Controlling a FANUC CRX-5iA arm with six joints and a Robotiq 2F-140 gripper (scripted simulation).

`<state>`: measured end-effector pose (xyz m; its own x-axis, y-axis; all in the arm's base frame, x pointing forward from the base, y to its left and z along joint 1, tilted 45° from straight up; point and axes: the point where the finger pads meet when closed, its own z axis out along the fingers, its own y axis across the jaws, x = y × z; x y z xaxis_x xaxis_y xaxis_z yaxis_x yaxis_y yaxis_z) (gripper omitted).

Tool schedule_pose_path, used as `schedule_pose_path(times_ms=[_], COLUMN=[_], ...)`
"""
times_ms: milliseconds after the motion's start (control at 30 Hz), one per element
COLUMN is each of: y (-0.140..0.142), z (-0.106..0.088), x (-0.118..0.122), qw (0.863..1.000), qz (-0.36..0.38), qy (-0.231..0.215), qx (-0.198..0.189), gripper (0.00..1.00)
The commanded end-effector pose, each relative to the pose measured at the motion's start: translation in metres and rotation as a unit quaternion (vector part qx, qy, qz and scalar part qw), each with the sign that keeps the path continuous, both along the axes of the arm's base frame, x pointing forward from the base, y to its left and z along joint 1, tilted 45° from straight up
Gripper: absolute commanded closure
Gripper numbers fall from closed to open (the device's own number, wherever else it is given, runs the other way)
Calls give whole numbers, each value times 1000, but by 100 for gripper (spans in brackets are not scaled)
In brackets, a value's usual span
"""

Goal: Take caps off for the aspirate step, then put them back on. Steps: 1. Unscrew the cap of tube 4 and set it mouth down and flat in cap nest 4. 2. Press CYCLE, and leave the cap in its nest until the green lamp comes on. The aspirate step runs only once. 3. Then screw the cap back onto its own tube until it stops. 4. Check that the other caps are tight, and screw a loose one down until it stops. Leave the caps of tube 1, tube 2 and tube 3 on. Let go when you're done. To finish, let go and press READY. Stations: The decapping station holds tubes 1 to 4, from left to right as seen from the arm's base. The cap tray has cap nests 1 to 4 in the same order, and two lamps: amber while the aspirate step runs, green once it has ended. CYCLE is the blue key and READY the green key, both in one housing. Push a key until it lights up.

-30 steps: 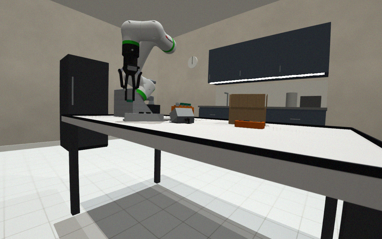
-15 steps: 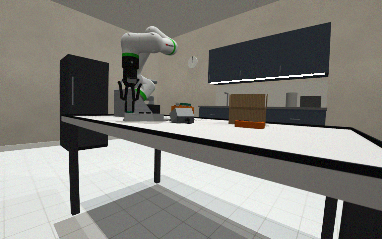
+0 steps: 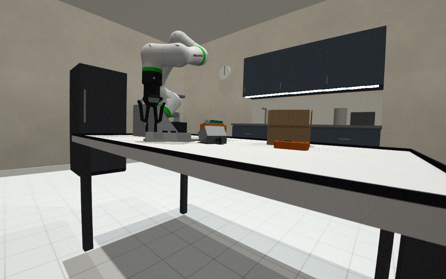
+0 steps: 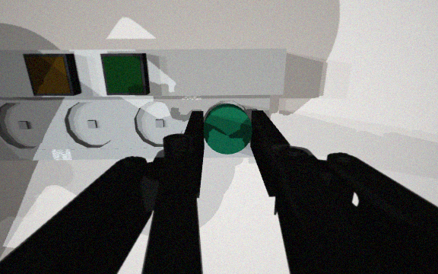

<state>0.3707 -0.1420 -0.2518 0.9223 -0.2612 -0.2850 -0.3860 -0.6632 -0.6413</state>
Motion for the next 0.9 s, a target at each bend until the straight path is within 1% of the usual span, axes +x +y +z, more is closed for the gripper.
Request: schedule_pose_path(times_ms=[0,700,733,867], y=[-1,5,5,5], z=[0,-6,-6,-6], x=[0,0,0,0], qw=[1000,1000,1000,1000], qz=[0,0,0,0], qy=[0,0,0,0], qx=[-1,-1,-1,-1], gripper=[70,70,64,64])
